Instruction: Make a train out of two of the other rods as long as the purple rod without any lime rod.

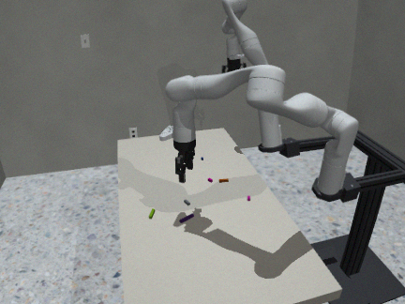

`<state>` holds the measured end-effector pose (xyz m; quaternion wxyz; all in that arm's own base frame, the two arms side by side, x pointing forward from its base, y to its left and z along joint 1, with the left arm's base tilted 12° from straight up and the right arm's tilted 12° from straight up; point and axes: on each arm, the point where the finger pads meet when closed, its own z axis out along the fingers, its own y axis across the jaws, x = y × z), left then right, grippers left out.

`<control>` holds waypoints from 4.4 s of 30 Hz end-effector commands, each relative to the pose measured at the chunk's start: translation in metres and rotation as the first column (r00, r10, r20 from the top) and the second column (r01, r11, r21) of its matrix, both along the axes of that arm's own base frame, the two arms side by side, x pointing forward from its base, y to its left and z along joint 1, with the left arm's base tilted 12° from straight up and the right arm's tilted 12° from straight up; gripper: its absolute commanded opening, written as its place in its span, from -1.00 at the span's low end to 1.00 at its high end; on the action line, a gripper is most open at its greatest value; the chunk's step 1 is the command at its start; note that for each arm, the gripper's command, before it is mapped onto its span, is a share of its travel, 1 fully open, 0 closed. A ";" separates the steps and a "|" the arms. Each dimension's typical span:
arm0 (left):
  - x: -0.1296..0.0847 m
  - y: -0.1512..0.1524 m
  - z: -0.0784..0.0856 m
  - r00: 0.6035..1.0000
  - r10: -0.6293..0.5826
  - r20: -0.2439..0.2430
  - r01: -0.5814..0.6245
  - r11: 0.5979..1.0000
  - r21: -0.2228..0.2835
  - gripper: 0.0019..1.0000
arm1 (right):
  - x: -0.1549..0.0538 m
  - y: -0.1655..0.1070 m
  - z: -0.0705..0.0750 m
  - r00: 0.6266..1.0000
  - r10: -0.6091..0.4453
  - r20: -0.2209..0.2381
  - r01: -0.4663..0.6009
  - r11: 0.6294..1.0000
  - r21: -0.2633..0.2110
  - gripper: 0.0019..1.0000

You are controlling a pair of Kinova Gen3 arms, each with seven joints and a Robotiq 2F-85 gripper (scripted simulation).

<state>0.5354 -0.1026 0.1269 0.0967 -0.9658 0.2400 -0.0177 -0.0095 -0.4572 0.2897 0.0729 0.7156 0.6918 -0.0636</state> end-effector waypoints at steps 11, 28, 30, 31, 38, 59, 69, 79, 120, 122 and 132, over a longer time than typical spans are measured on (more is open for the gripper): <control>0.069 -0.037 -0.086 0.923 0.380 0.064 -0.378 0.925 -0.038 1.00 | -0.004 -0.001 0.001 1.000 0.003 -0.006 -0.003 1.000 -0.006 1.00; 0.083 -0.038 -0.107 0.880 0.467 0.089 -0.465 0.884 -0.040 1.00 | -0.004 -0.001 0.001 1.000 0.003 -0.006 -0.003 1.000 -0.006 1.00; 0.083 -0.038 -0.107 0.880 0.467 0.089 -0.465 0.884 -0.040 1.00 | -0.004 -0.001 0.001 1.000 0.003 -0.006 -0.003 1.000 -0.006 1.00; 0.083 -0.038 -0.107 0.880 0.467 0.089 -0.465 0.884 -0.040 1.00 | -0.004 -0.001 0.001 1.000 0.003 -0.006 -0.003 1.000 -0.006 1.00; 0.083 -0.038 -0.107 0.880 0.467 0.089 -0.465 0.884 -0.040 1.00 | -0.004 -0.001 0.001 1.000 0.003 -0.006 -0.003 1.000 -0.006 1.00; 0.083 -0.038 -0.107 0.880 0.467 0.089 -0.465 0.884 -0.040 1.00 | -0.004 -0.001 0.001 1.000 0.003 -0.006 -0.003 1.000 -0.006 1.00; 0.083 -0.038 -0.107 0.880 0.467 0.089 -0.465 0.884 -0.040 1.00 | -0.004 -0.001 0.001 1.000 0.003 -0.006 -0.003 1.000 -0.006 1.00; 0.083 -0.038 -0.107 0.880 0.467 0.089 -0.465 0.884 -0.040 1.00 | -0.004 -0.001 0.001 1.000 0.003 -0.006 -0.003 1.000 -0.006 1.00; 0.083 -0.038 -0.107 0.880 0.467 0.089 -0.465 0.884 -0.040 1.00 | -0.004 -0.001 0.001 1.000 0.003 -0.006 -0.003 1.000 -0.006 1.00; 0.083 -0.038 -0.107 0.880 0.467 0.089 -0.465 0.884 -0.040 1.00 | -0.004 -0.001 0.001 1.000 0.003 -0.006 -0.003 1.000 -0.006 1.00; 0.083 -0.038 -0.107 0.880 0.467 0.089 -0.465 0.884 -0.040 1.00 | -0.004 -0.001 0.001 1.000 0.003 -0.006 -0.003 1.000 -0.006 1.00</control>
